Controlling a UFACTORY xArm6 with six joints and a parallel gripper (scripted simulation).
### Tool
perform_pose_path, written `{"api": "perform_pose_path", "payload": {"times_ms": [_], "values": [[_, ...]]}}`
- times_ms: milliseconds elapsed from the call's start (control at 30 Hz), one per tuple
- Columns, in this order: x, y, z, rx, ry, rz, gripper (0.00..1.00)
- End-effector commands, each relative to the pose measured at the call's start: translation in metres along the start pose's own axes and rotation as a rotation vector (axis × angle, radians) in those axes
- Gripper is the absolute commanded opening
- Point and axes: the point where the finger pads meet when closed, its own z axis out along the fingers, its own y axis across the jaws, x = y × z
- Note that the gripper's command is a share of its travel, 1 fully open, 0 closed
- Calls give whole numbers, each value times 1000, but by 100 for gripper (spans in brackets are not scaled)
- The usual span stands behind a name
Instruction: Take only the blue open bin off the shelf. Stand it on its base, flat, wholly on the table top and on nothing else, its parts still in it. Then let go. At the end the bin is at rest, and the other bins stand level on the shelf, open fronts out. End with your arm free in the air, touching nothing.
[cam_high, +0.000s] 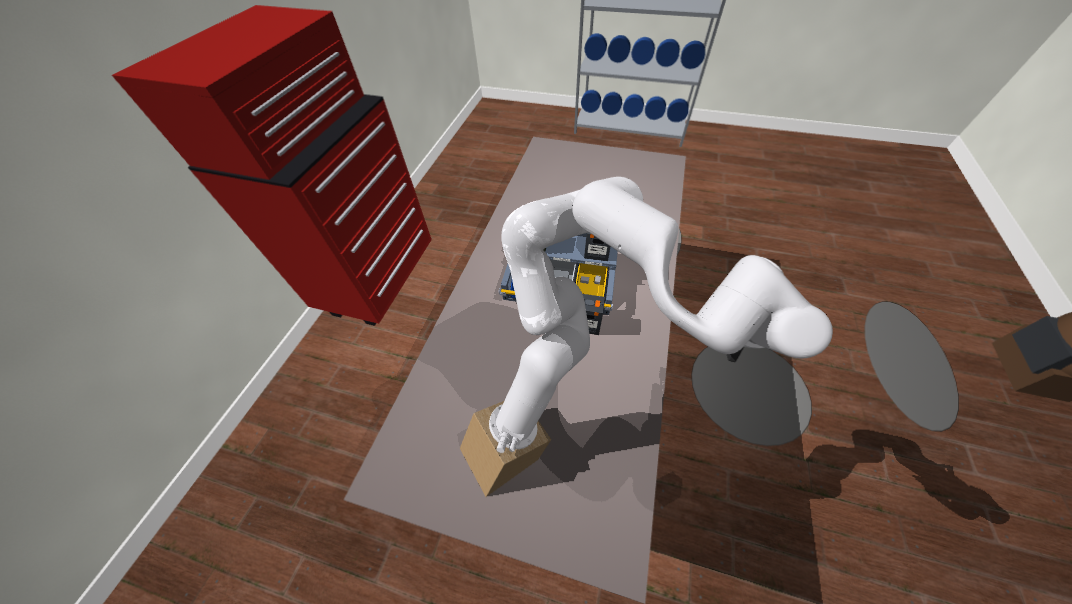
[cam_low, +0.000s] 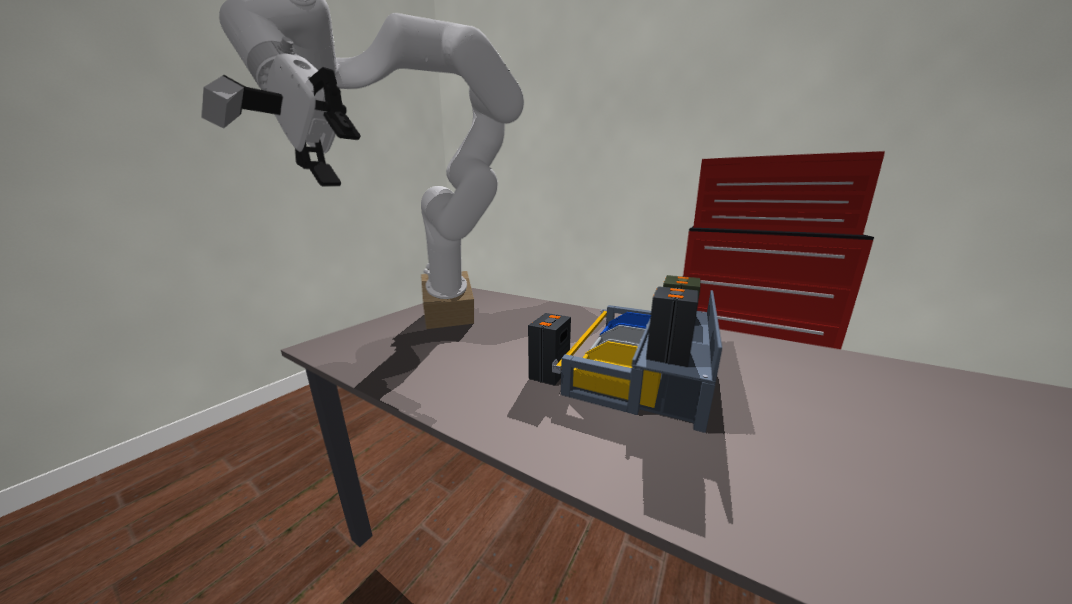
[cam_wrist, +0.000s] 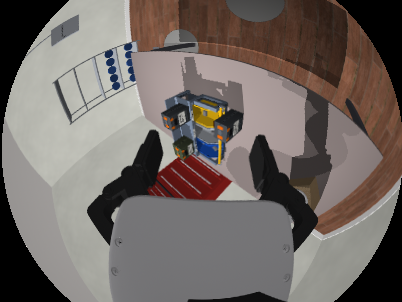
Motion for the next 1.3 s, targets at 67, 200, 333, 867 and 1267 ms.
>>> {"api": "perform_pose_path", "payload": {"times_ms": [67, 200, 333, 867, 1267], "values": [[15, 6, -27, 0, -3, -1, 100], [15, 6, -27, 0, -3, -1, 100], [15, 6, -27, 0, -3, -1, 100], [39, 16, -69, -1, -3, -1, 100], [66, 27, -115, -1, -3, -1, 100]]}}
